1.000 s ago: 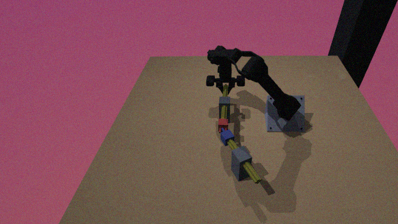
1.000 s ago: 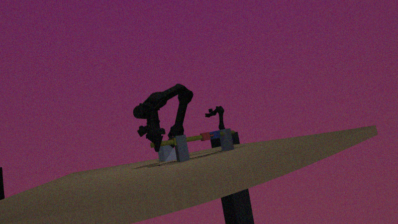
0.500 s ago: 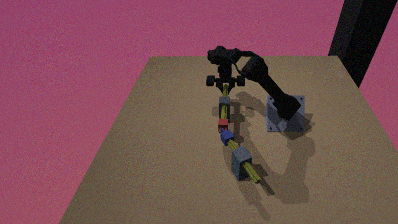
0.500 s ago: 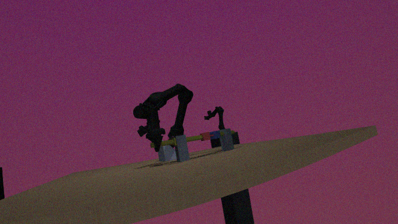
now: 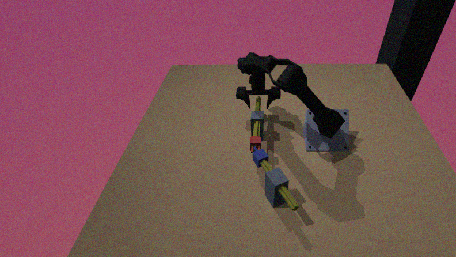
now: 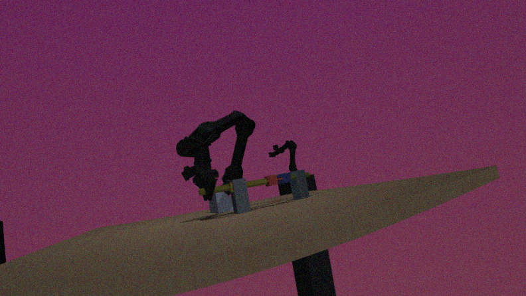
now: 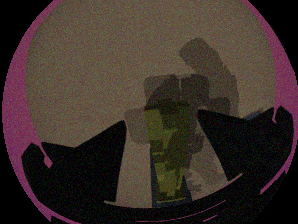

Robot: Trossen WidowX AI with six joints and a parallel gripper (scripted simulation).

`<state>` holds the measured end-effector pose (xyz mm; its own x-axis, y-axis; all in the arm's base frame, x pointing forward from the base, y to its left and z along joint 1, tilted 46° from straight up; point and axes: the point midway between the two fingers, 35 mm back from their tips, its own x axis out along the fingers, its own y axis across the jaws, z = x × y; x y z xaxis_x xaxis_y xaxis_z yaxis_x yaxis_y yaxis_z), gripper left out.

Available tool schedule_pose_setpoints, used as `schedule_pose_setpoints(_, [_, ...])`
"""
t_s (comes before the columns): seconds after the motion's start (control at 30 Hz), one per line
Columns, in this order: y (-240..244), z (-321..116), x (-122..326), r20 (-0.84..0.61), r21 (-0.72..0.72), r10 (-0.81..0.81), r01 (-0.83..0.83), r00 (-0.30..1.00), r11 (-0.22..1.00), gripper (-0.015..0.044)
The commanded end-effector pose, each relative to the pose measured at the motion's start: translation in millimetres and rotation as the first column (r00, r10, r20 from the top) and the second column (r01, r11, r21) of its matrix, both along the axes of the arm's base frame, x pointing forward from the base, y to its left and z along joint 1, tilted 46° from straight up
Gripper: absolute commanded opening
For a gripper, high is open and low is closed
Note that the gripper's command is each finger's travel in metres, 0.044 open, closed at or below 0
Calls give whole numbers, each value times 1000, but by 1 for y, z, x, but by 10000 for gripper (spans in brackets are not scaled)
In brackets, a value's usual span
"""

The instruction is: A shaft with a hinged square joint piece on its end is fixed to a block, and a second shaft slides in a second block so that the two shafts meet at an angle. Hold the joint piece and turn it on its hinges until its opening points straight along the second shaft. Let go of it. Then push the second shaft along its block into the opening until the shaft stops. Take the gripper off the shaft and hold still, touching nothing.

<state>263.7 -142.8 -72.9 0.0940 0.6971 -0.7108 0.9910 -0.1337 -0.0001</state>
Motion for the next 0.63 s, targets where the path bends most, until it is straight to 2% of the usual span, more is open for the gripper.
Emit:
schedule_pose_setpoints(0.0, [0, 0, 0, -1, -1, 0, 0, 1000, 1000, 440])
schedule_pose_setpoints(0.33, [0, 0, 0, -1, -1, 0, 0, 1000, 1000, 440])
schedule_pose_setpoints(0.6, [-22, 21, -3, 4, 10, -5, 5, 1000, 1000, 440])
